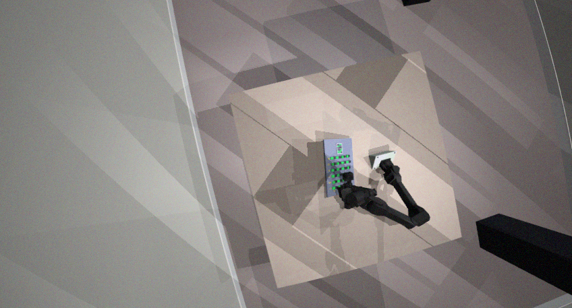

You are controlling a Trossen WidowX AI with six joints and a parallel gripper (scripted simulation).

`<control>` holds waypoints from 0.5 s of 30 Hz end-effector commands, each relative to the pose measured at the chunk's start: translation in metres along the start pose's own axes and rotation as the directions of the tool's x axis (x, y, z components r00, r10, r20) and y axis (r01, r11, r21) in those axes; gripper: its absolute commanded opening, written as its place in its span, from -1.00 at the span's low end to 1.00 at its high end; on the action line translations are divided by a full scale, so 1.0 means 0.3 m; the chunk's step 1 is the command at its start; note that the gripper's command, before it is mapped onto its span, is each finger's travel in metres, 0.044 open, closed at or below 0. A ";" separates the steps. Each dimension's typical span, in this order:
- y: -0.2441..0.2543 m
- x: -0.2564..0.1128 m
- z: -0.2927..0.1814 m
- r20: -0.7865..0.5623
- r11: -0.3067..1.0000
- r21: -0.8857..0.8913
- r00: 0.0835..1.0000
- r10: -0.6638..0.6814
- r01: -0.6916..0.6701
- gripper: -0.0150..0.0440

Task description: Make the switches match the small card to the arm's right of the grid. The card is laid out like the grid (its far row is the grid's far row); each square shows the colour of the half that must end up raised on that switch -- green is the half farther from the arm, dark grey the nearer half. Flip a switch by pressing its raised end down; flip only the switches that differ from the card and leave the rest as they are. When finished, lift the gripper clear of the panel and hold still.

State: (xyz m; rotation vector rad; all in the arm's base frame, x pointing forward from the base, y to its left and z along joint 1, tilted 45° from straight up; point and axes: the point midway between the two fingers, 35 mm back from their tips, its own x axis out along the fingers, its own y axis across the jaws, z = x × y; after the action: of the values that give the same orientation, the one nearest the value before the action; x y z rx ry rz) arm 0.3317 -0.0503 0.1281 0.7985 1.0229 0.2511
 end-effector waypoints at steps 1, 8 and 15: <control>-0.002 0.002 0.000 0.000 1.000 0.003 1.000 -0.003 0.003 -0.49; -0.002 0.005 0.000 0.000 1.000 0.003 1.000 -0.003 0.003 -0.49; -0.002 0.008 0.000 0.000 1.000 0.003 1.000 -0.003 0.003 -0.49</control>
State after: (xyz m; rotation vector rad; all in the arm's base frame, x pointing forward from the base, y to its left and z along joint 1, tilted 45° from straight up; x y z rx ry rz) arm 0.3324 -0.0497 0.1272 0.7986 1.0224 0.2508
